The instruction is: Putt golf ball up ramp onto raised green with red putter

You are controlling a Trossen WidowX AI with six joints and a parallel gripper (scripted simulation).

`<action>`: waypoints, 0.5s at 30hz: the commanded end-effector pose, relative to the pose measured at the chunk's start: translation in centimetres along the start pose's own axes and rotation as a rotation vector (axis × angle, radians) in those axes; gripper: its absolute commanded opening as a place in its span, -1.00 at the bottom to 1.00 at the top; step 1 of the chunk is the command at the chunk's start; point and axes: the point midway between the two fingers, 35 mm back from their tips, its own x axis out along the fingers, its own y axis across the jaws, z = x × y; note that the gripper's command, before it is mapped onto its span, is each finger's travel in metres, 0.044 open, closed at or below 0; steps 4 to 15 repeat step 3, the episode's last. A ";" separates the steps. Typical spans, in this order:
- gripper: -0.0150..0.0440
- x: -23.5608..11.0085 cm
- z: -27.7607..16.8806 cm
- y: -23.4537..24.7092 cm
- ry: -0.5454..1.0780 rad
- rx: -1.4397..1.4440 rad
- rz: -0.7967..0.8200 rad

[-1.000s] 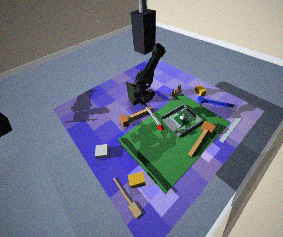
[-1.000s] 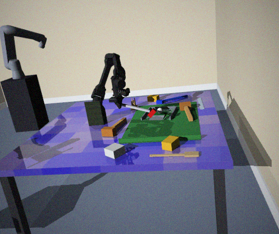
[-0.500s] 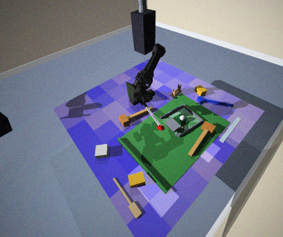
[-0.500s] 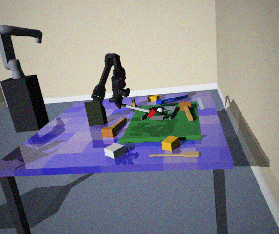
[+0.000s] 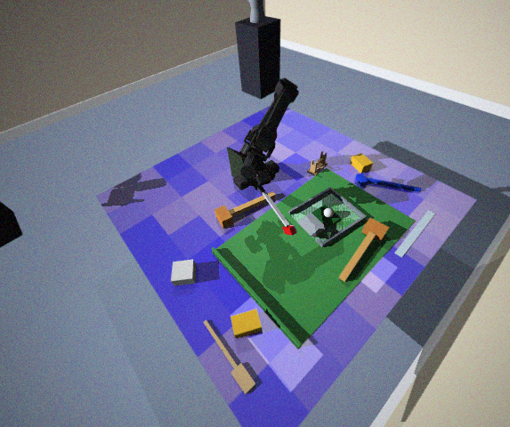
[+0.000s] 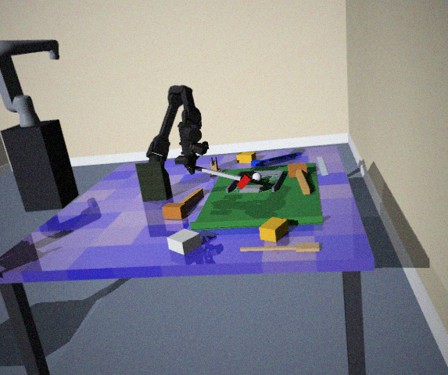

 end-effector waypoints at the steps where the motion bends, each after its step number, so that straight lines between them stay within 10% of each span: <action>1: -0.49 0.0 0.0 0.0 -0.004 0.002 -0.001; 15: -0.49 0.0 0.0 0.0 -0.004 0.002 -0.001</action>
